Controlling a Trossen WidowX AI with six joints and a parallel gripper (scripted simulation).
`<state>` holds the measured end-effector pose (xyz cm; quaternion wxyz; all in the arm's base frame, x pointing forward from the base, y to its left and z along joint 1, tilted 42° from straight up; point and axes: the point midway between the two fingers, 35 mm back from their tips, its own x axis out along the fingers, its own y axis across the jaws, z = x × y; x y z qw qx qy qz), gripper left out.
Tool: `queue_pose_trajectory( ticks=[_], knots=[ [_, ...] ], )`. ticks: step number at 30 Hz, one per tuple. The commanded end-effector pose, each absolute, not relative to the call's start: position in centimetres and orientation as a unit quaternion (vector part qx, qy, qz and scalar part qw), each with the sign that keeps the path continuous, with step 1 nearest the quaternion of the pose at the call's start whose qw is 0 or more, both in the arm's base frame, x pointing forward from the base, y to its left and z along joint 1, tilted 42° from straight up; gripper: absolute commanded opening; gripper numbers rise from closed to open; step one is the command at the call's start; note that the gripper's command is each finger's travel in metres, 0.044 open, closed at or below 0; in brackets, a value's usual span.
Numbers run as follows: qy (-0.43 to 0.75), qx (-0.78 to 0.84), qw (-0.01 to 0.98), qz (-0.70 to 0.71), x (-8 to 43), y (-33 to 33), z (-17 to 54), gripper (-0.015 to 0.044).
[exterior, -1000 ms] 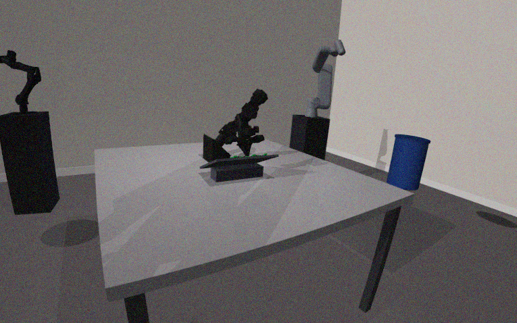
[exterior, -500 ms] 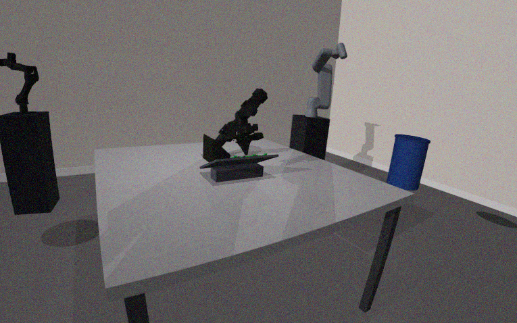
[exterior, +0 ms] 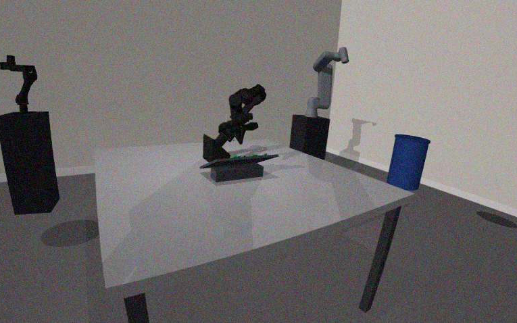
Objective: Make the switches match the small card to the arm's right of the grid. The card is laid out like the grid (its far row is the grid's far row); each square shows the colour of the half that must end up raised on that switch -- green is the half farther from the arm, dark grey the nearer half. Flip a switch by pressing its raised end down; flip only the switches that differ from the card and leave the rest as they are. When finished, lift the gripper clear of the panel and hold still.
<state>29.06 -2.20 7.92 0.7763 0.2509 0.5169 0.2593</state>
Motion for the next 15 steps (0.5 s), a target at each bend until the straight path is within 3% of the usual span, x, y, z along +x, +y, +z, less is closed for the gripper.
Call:
queue_pose_trajectory(
  ticks=[1,15],
  knots=[
    [0.519,0.252,0.774,0.261,29.1,-2.4,7.3,0.0000],
    [0.508,0.256,0.780,0.259,30.4,0.5,4.4,0.0000]
  ],
)
